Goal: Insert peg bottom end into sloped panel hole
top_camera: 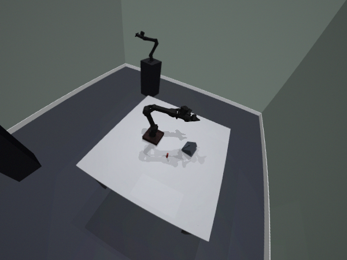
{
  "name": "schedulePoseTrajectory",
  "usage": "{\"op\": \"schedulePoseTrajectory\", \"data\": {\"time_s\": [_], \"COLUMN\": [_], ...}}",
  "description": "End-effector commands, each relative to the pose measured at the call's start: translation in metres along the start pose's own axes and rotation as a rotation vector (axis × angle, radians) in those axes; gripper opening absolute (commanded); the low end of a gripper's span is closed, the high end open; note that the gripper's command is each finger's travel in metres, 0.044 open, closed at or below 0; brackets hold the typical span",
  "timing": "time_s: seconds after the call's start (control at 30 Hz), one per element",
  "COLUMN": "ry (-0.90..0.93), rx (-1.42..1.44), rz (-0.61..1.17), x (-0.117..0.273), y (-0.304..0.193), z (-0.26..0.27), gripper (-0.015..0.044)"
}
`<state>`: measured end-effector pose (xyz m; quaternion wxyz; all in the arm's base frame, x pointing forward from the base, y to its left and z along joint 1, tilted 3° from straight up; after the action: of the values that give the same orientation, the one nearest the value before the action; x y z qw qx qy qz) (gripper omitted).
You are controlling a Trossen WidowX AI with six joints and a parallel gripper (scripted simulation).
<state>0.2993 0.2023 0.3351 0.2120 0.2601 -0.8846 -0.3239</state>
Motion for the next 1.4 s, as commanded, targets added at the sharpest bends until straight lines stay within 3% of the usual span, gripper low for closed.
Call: {"op": "schedulePoseTrajectory", "data": {"time_s": [0.0,0.63,1.37], "ry": [0.012,0.036,0.004], "rx": [-0.06,-0.355,-0.751], "rz": [0.092,0.481,0.899], "x": [-0.006,-0.001,0.049], "y": [-0.025,-0.135,-0.244], "z": [-0.004,-0.014,-0.013], "gripper": [0.044,0.044,0.044]}}
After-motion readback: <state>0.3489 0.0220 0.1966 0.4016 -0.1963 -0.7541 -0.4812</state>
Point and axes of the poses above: the point midway between the two fingers, 35 mm back from their tips, its own x axis back along the fingers, its own z axis across the jaws, y = z × x, the point moved 2 cm from there along x, back along the fingers, and after that the axes turned 5 degrees about -x, right-handed, at the moved point
